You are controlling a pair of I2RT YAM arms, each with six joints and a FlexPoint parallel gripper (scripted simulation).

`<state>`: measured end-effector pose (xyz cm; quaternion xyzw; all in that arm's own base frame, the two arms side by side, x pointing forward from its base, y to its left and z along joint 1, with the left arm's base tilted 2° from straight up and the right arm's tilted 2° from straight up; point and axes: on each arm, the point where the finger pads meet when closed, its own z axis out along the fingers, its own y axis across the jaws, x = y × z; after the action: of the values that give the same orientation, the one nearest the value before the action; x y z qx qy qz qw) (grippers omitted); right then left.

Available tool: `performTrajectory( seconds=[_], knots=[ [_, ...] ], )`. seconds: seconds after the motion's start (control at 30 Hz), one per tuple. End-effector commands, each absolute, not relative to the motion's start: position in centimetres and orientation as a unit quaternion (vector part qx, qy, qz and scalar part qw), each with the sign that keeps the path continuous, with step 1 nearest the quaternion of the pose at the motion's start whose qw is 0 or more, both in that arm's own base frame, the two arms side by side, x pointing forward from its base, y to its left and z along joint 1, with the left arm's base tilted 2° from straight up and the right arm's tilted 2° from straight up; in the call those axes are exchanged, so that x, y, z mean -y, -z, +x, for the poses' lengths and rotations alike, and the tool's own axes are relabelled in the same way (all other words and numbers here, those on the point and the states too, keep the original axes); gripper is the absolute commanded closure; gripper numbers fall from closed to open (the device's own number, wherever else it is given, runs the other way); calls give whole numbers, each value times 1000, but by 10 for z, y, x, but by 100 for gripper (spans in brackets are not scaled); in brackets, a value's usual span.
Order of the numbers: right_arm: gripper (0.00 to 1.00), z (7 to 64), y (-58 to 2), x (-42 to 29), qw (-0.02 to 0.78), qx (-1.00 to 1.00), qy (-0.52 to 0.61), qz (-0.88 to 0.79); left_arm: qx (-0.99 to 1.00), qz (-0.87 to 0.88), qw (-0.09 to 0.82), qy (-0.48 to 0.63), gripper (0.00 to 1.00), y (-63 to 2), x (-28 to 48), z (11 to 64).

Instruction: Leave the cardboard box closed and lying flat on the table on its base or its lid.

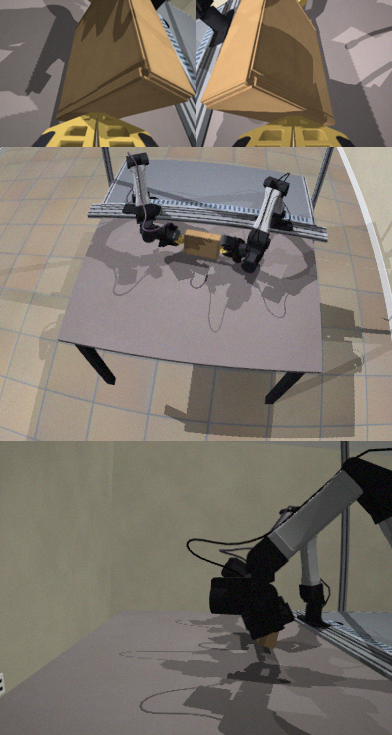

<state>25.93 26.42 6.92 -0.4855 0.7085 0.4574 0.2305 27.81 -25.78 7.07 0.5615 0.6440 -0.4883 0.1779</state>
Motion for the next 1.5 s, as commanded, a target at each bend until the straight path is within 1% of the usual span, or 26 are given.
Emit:
performTrajectory(
  seconds=[0.0, 1.13, 1.17, 1.23, 1.47],
  knots=[
    [100, 261, -82, -271, 261, -687, -451, -507, -622, 577, 210, 486, 100, -89, 268, 278],
    [100, 264, -81, -272, 306, -670, -408, -539, -601, 607, 260, 450, 100, -88, 269, 282],
    [100, 269, -89, -275, 315, -663, -409, -542, -600, 608, 262, 448, 100, -88, 269, 282],
    [100, 262, -79, -271, 308, -669, -405, -542, -599, 610, 266, 445, 100, -88, 269, 282],
    [100, 266, -81, -272, 323, -663, -391, -550, -593, 618, 279, 435, 100, -88, 269, 284]
  ],
)
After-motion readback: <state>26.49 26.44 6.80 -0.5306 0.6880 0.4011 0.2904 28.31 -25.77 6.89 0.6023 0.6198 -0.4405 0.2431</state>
